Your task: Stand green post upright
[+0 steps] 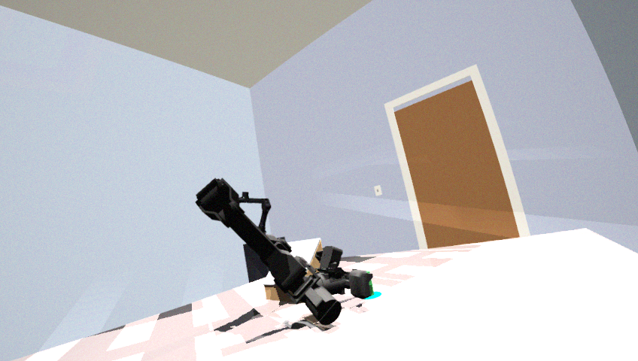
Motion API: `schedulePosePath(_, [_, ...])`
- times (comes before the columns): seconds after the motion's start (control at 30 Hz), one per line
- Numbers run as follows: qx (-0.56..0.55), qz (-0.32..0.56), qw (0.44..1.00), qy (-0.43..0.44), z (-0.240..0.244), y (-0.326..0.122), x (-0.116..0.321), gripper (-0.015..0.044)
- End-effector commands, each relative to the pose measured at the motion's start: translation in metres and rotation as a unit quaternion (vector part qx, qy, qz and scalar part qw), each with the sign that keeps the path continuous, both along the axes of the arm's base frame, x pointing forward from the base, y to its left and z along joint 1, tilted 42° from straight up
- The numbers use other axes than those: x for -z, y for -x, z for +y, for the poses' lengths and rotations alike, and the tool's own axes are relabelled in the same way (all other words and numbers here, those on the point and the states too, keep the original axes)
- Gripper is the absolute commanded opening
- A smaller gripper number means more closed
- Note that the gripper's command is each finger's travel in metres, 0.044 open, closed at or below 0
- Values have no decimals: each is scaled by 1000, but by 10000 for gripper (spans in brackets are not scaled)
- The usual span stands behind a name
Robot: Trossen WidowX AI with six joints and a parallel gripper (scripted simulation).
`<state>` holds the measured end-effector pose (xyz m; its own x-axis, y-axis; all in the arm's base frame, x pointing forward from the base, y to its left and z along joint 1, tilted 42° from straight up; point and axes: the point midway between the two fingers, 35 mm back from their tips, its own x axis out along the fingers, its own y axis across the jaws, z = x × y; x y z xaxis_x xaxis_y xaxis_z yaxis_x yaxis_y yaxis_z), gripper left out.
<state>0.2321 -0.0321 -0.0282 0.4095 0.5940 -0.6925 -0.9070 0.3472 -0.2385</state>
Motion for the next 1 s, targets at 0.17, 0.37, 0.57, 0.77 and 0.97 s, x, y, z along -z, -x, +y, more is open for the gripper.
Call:
schedulePosePath(0.17, [-2, -2, 1000, 2, 0, -1, 0, 400])
schedulePosePath(0.37, [-2, -2, 1000, 5, 16, -5, -22, 400])
schedulePosePath(0.57, [-3, -4, 1000, 4, 35, -7, -45, 400])
schedulePosePath(0.77, [-3, -8, 1000, 0, 55, -5, -66, 400])
schedulePosePath(0.97, [-1, 13, 1000, 5, 59, -4, -66, 400])
